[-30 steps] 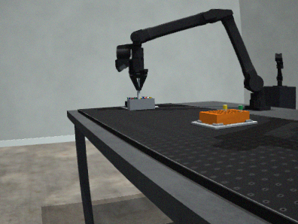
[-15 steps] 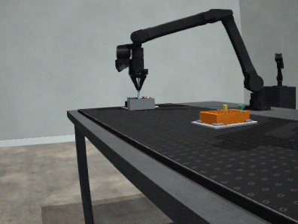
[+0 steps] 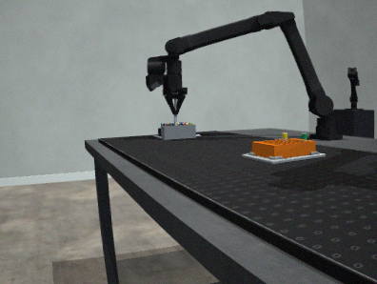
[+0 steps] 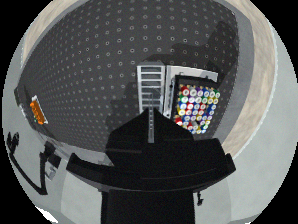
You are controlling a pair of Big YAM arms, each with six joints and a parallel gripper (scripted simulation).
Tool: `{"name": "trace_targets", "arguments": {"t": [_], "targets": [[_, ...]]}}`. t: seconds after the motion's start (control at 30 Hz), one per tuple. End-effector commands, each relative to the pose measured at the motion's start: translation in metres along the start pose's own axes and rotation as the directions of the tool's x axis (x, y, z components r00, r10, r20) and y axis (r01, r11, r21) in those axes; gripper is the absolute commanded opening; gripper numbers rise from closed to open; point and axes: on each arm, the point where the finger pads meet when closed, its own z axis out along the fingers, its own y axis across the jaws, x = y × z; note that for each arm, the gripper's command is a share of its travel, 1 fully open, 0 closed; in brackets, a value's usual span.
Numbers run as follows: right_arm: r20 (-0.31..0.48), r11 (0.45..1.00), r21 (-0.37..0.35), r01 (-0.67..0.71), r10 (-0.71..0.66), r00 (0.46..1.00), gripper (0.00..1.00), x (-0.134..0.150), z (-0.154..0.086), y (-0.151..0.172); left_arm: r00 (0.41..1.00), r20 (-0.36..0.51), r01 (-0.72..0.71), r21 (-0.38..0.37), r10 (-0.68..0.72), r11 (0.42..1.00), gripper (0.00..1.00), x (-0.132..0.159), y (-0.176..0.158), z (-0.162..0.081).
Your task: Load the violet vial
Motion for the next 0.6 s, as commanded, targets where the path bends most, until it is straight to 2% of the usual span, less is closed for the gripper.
{"name": "trace_targets", "arguments": {"t": [0.0,0.23,0.27,0.37,0.57], "targets": [[0.036,1.000,0.018,0.000,0.000,0.999,0.07,-0.009,-0.016,-0.006,0.999,-0.026,-0.019,0.010,0.020,1.000,1.00,0.001,-0.004,0.008],[0.036,1.000,0.018,0.000,0.000,0.999,0.07,-0.009,-0.016,-0.006,0.999,-0.026,-0.019,0.010,0.020,1.000,1.00,0.001,-0.004,0.008],[0.047,1.000,0.023,-0.001,0.000,0.999,0.07,-0.003,-0.026,-0.009,0.999,-0.026,-0.019,0.010,0.020,1.000,1.00,0.001,-0.004,0.008],[0.068,0.999,0.034,-0.001,-0.001,0.998,0.07,-0.011,-0.042,-0.012,0.999,-0.026,-0.019,0.010,0.020,1.000,1.00,0.001,-0.004,0.008],[0.072,0.999,0.036,-0.002,-0.001,0.997,0.07,-0.012,-0.050,-0.013,0.999,-0.026,-0.019,0.010,0.020,1.000,1.00,0.001,-0.004,0.008]]}}
